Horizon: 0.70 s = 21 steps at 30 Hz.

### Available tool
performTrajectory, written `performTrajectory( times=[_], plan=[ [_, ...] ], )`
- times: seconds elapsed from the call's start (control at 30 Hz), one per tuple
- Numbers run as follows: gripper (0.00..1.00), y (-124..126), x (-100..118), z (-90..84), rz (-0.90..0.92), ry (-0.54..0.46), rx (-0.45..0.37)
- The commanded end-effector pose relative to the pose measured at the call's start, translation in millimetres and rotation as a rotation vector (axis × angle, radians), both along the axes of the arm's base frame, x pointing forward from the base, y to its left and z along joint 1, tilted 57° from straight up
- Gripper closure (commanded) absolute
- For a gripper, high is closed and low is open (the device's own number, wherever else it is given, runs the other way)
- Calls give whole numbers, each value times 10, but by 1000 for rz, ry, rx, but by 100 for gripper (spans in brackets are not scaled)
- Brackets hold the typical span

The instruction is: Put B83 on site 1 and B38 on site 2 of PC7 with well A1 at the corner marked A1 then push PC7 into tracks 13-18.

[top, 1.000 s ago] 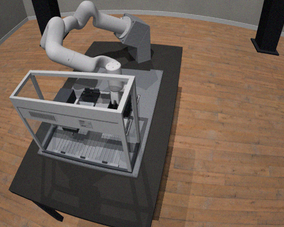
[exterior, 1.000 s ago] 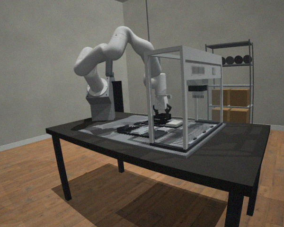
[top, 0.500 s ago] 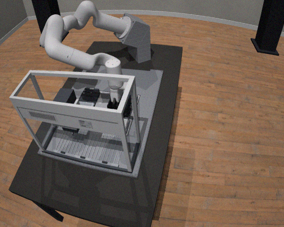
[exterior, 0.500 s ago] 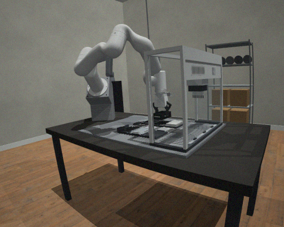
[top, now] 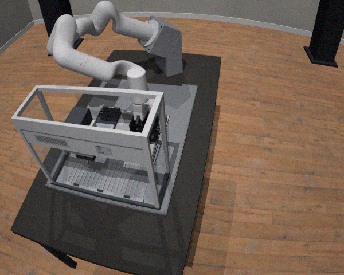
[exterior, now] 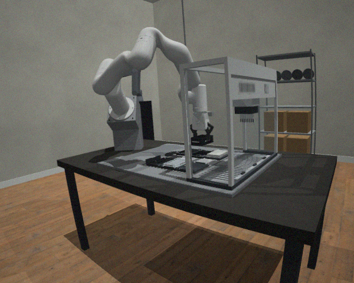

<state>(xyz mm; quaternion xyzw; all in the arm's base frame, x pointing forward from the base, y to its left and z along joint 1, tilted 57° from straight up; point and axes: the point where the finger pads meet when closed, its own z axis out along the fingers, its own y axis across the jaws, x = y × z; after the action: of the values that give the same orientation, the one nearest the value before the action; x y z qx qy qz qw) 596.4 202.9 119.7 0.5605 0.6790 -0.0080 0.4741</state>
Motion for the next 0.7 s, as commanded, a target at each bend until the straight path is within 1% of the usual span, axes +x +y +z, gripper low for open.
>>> performTrajectory(
  times=[0.0, 0.67],
  plan=[
    [100, 51, -50, 49, 1, -1, 1],
    [100, 196, -220, 196, 1, -1, 1]
  ],
)
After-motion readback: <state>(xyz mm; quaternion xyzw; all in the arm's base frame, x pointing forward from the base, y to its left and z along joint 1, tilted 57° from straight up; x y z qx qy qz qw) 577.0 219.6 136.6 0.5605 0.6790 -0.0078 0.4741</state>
